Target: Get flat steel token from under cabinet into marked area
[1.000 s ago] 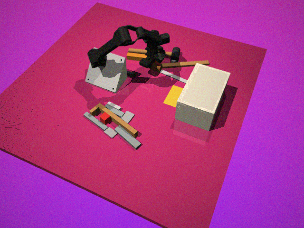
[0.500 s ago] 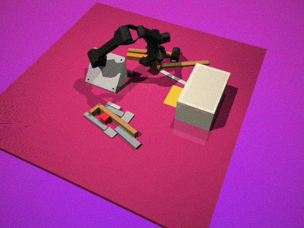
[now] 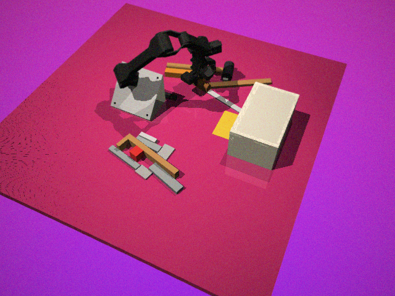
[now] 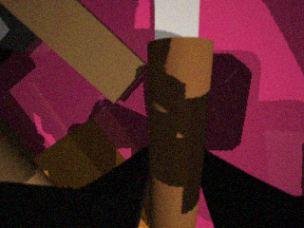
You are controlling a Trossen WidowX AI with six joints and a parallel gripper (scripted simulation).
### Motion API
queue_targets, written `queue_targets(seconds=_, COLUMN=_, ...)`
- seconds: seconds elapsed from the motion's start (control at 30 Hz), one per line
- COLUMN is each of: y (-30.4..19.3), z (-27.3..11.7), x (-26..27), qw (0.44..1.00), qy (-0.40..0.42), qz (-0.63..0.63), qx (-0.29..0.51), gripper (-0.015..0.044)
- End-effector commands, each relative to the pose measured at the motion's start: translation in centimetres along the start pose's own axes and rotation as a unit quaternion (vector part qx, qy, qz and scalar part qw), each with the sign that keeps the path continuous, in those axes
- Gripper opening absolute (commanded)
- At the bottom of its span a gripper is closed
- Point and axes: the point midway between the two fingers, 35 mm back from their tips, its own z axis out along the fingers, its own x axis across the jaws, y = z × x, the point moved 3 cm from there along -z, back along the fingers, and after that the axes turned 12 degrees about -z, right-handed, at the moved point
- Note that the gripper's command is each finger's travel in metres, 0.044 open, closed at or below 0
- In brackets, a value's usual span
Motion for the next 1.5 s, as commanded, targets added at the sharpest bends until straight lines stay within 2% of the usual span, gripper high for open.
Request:
queue_targets(seconds=0.0, y=0.0, z=-0.1, x=0.7, qw=1.000, qy=0.002, qz=0.008, qx=-0.002, gripper=0.0000)
queue_targets(seconds=0.97, y=0.4, z=-0.2, x=2.1, qw=1.000, qy=0.002, qz=0.026, qx=-0.002, gripper=0.0000)
queue_targets(seconds=1.2, y=0.1, z=0.0, x=1.9, qw=1.000, qy=-0.003, qz=0.026, qx=0.000, gripper=0.0184)
queue_targets(seconds=1.23, y=0.1, z=0.0, x=1.9, qw=1.000, qy=-0.003, qz=0.026, qx=0.000, gripper=0.0200)
queue_targets(seconds=1.37, y=0.1, z=0.0, x=1.9, qw=1.000, qy=-0.002, qz=0.026, qx=0.000, gripper=0.0200)
queue_targets(seconds=1.47, y=0.1, z=0.0, x=1.9, qw=1.000, qy=0.001, qz=0.025, qx=-0.002, gripper=0.0270)
